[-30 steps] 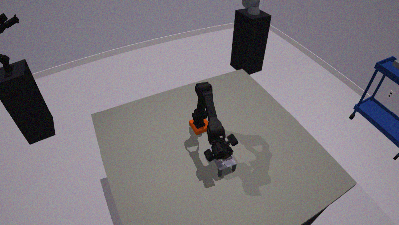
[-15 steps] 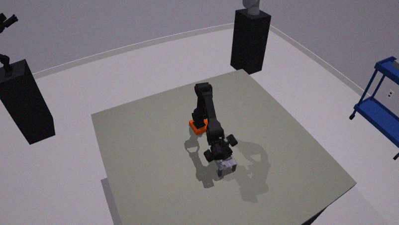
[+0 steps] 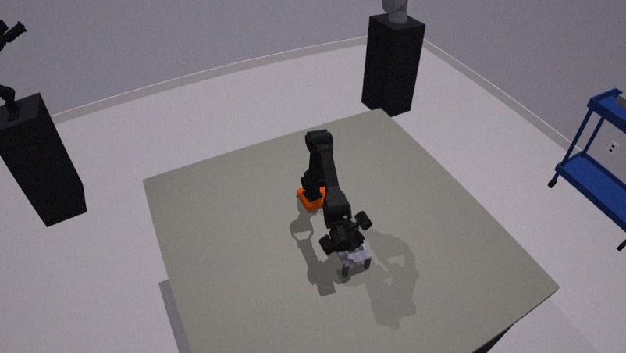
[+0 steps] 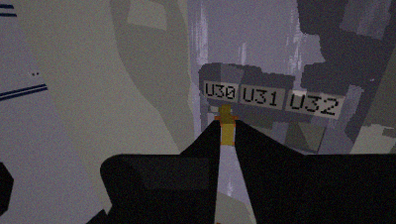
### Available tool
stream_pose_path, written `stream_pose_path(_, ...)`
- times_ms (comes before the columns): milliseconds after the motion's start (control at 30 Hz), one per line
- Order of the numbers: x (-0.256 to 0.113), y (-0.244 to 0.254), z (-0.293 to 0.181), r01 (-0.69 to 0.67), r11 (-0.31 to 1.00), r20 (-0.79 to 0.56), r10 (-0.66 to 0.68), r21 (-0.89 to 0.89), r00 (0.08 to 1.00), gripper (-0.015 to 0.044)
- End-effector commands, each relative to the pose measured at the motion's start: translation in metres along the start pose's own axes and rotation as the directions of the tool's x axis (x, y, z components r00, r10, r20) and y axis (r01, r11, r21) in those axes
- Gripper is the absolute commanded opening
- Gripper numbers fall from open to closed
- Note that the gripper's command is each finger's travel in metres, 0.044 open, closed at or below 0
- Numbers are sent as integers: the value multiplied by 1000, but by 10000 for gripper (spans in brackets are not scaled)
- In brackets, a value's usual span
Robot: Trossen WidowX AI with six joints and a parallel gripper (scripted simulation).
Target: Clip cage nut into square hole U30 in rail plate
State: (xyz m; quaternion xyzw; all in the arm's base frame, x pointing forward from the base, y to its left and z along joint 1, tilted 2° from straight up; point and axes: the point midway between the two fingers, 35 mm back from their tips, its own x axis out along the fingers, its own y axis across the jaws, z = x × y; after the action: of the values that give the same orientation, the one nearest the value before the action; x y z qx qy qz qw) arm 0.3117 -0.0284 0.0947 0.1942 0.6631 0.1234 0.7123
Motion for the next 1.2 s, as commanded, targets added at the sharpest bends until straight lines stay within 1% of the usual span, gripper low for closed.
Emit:
stream_pose_path(0,0,1,0,0,1000,-1,0,-3,1000,23)
stream_pose_path(1167,1,3,0,61,998,0,-61,-2,998,23)
